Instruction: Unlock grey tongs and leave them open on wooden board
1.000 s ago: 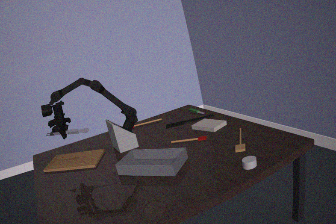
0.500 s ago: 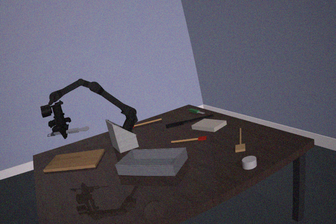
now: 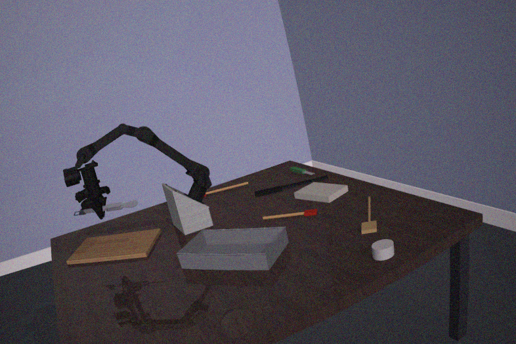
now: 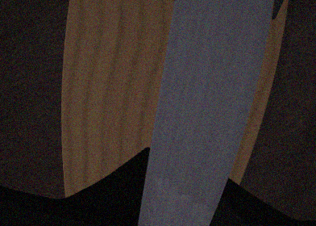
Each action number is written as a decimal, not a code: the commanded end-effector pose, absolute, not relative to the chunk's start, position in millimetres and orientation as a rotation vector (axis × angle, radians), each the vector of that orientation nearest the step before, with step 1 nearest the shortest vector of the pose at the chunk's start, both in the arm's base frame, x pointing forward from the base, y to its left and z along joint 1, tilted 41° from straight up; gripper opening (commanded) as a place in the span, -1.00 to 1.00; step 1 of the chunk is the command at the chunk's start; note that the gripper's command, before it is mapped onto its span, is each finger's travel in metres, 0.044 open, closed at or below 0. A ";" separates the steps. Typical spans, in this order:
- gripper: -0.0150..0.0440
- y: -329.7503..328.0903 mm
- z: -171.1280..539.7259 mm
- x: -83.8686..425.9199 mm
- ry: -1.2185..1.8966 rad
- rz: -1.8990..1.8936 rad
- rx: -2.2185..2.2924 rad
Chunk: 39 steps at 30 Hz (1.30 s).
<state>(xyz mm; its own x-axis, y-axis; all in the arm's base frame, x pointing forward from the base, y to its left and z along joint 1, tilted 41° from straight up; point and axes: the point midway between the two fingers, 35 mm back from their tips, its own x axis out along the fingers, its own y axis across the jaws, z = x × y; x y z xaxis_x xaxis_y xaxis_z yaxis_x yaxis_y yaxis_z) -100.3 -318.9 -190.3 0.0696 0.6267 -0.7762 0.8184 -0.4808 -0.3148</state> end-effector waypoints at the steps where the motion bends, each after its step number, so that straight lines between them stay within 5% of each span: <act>1: -1.00 -315.9 -195.3 -100.0 1.471 -1.372 2.137; 39: -1.00 -276.0 -242.8 -95.5 1.472 -1.372 2.137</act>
<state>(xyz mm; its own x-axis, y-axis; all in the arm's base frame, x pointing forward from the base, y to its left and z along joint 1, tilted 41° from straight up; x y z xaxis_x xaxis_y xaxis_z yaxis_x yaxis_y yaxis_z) -95.2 -278.7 -239.8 0.0742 0.6259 -0.7764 0.8154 -0.4862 -0.3141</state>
